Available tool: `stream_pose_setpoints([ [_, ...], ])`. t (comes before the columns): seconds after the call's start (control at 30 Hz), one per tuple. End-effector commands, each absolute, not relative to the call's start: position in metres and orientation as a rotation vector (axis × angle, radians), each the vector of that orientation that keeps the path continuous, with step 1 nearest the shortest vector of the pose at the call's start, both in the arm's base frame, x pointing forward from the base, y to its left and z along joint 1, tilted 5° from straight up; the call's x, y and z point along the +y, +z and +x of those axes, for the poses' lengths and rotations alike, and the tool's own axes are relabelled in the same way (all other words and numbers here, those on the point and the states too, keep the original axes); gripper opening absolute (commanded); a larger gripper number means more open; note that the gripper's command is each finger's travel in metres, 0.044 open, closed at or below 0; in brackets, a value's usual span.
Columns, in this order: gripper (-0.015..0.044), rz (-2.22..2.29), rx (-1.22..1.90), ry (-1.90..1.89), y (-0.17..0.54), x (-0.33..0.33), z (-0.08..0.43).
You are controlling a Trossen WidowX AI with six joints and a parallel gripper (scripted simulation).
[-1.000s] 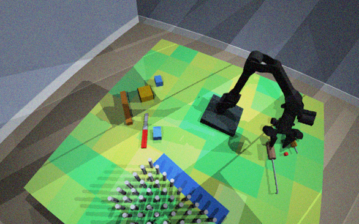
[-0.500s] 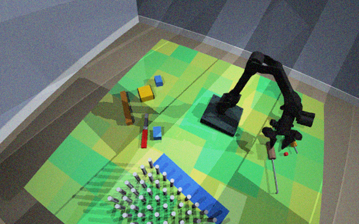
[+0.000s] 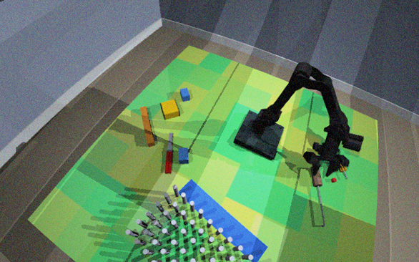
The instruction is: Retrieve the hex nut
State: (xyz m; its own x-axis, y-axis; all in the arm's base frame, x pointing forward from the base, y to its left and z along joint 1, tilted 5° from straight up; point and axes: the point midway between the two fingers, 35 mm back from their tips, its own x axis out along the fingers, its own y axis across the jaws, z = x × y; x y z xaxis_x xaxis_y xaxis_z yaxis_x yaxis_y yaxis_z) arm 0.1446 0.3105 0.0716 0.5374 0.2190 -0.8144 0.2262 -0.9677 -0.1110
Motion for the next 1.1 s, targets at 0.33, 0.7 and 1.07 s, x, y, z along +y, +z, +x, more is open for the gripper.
stream_pose_setpoints([
  [0.33,0.0280,2.744,0.395,-1.458,0.048,0.311,0.143],
  [0.7,0.0228,2.744,0.394,-1.458,0.036,0.311,0.142],
  [1.07,0.0076,2.744,0.395,-1.458,0.040,0.312,0.143],
])
